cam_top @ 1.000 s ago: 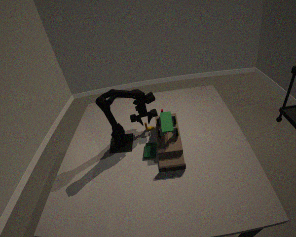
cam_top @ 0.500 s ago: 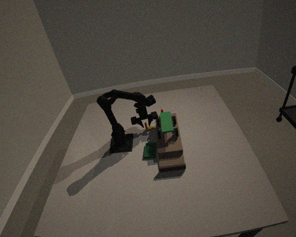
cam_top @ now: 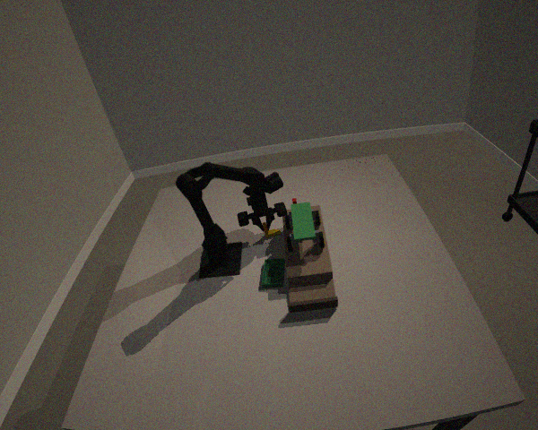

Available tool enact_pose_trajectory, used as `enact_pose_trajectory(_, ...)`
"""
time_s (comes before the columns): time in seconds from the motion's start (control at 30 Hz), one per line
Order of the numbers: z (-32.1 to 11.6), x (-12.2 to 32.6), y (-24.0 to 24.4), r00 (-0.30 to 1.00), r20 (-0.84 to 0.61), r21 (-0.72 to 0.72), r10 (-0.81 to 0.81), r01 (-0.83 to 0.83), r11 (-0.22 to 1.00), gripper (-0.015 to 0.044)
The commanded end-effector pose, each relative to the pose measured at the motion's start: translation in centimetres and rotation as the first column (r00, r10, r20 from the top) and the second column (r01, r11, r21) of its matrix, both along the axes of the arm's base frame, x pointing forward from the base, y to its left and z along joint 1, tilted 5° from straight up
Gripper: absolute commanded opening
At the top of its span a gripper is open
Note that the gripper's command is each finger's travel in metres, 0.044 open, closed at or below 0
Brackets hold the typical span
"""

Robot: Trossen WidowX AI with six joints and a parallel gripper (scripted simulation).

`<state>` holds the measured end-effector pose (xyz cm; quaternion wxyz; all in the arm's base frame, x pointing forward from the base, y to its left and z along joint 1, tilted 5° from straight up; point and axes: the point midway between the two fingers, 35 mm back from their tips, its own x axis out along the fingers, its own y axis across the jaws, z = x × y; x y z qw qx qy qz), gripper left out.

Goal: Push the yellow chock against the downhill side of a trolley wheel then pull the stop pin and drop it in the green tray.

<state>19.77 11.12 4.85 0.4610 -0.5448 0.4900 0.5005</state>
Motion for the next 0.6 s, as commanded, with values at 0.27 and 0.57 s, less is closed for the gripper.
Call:
enact_pose_trajectory(0.27,3.8,-0.3,0.1,1.0,0.0,0.001,0.003,-0.003,1.0,0.0)
enact_pose_trajectory(0.57,6.7,-0.5,0.2,1.0,0.0,0.001,0.003,-0.003,1.0,0.0)
